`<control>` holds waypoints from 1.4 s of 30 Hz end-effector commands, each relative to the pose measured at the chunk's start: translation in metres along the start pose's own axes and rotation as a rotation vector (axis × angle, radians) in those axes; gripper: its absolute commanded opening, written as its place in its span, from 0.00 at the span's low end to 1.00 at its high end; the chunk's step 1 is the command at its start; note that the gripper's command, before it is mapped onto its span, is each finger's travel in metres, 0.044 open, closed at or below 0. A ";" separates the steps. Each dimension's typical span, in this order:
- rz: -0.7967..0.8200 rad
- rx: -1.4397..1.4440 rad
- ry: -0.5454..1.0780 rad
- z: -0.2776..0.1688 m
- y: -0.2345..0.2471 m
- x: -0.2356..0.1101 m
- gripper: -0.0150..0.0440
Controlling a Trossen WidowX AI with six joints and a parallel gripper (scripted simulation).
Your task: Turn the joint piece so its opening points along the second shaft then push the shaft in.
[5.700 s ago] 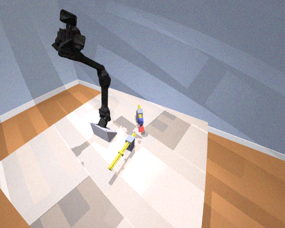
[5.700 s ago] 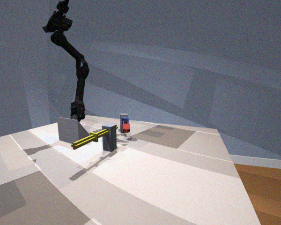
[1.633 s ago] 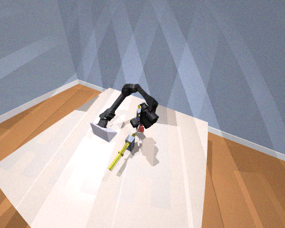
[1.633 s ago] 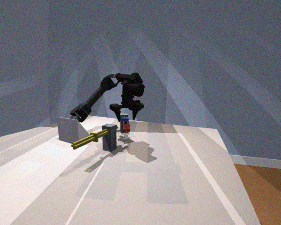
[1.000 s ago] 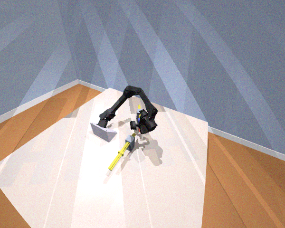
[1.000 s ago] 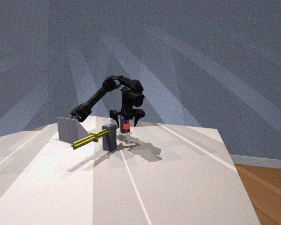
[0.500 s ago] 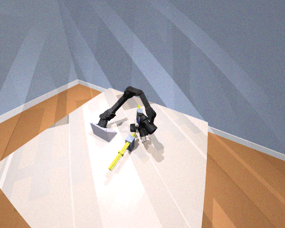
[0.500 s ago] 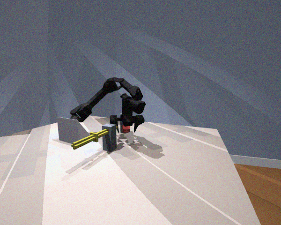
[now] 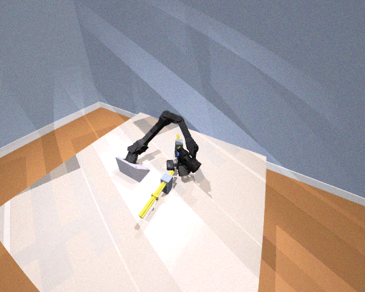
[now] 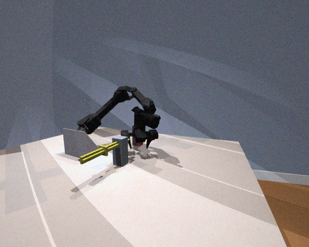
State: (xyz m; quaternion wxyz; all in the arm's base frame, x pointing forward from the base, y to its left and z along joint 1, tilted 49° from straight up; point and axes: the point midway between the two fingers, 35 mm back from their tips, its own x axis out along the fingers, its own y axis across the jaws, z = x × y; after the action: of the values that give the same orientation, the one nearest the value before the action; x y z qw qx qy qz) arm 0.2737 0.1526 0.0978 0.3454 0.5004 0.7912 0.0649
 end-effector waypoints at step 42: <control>-0.001 0.007 0.006 -0.001 -0.001 0.003 0.56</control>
State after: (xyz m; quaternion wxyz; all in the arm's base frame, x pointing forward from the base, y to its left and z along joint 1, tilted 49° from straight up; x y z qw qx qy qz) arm 0.2723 0.1532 0.0968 0.3436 0.5003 0.7922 0.0637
